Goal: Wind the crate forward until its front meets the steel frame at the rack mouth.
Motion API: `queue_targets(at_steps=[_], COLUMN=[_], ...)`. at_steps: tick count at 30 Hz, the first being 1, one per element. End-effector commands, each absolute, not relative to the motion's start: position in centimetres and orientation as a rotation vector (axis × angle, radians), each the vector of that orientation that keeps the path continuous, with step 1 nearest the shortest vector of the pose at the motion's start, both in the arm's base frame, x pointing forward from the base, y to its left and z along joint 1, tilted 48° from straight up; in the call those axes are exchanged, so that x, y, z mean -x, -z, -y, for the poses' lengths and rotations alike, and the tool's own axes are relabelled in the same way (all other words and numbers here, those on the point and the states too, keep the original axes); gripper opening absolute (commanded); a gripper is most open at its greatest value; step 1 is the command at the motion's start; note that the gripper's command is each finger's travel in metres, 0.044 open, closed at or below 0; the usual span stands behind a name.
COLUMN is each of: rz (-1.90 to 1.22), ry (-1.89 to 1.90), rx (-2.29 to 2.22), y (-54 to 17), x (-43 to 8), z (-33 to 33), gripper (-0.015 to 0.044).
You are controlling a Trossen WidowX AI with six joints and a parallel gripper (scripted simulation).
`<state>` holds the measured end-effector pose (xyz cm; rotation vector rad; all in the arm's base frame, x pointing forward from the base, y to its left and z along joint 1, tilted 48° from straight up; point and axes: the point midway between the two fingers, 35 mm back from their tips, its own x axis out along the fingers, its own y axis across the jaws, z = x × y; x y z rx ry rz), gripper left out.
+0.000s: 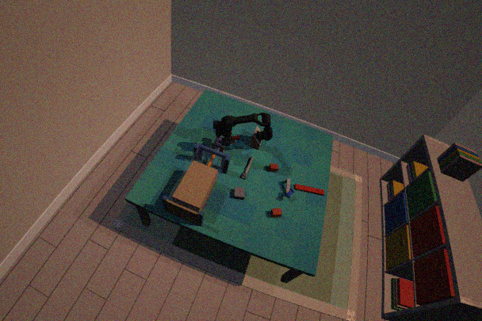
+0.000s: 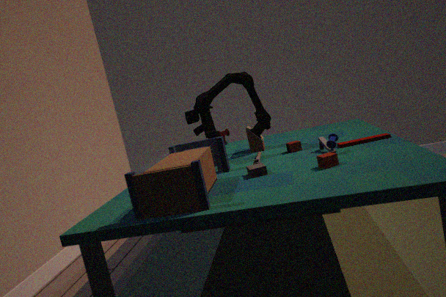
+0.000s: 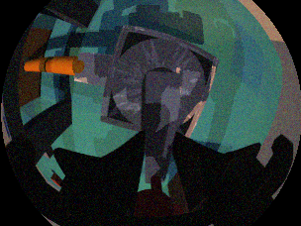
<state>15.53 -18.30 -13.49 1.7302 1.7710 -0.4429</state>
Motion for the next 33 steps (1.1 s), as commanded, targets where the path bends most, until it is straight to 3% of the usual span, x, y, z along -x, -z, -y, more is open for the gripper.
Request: queue_targets(at_steps=[1, 33], rz=[-1.769, -1.769], ry=[0.427, 0.444], rx=[-1.716, -1.731], y=[13.75, 13.86], x=[-15.5, -15.46], z=[18.1, 17.89], gripper=[0.0, 0.0])
